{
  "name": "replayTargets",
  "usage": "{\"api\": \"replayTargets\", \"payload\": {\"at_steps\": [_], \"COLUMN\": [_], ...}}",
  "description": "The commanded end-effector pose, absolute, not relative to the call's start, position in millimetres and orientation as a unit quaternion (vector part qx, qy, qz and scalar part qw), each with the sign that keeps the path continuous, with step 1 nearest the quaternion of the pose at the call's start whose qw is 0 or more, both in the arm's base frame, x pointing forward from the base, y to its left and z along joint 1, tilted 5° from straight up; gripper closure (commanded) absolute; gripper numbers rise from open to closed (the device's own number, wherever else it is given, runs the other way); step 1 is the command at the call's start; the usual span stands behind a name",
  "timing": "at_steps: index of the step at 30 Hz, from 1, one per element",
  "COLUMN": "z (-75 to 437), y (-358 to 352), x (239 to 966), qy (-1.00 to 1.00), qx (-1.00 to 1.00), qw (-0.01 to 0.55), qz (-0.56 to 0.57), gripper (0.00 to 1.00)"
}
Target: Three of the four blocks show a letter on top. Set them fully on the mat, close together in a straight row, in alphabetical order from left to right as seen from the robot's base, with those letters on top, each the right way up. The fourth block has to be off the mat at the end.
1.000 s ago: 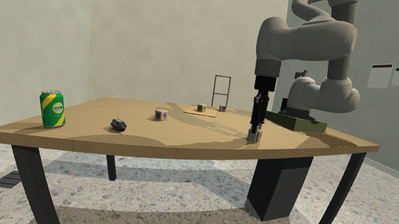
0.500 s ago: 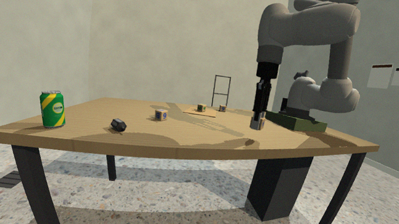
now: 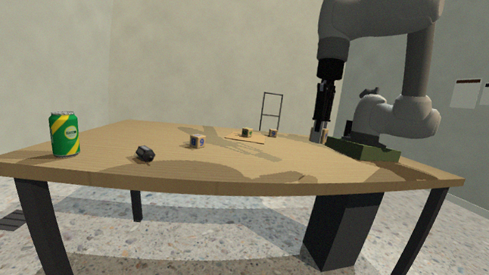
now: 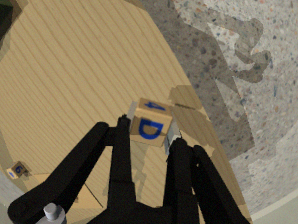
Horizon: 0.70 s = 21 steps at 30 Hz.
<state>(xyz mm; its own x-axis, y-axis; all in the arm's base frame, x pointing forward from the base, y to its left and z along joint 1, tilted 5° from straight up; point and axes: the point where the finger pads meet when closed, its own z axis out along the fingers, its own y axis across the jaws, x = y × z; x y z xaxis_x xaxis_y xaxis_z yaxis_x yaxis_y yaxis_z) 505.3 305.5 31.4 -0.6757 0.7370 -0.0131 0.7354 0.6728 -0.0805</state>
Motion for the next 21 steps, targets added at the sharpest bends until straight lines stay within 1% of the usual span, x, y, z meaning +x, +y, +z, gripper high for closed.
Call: {"api": "replayTargets", "payload": {"at_steps": [1,15,21], "z": [32.3,32.5,32.9], "y": [305.8,303.1,296.4], "x": [505.7,508.3,514.4], "qy": [-0.914,-0.925,-0.946], "qx": [-0.403,-0.379,-0.321], "qw": [0.010,0.011,0.013], "qz": [0.039,0.039,0.038], "gripper": [0.67,0.67,0.67]}}
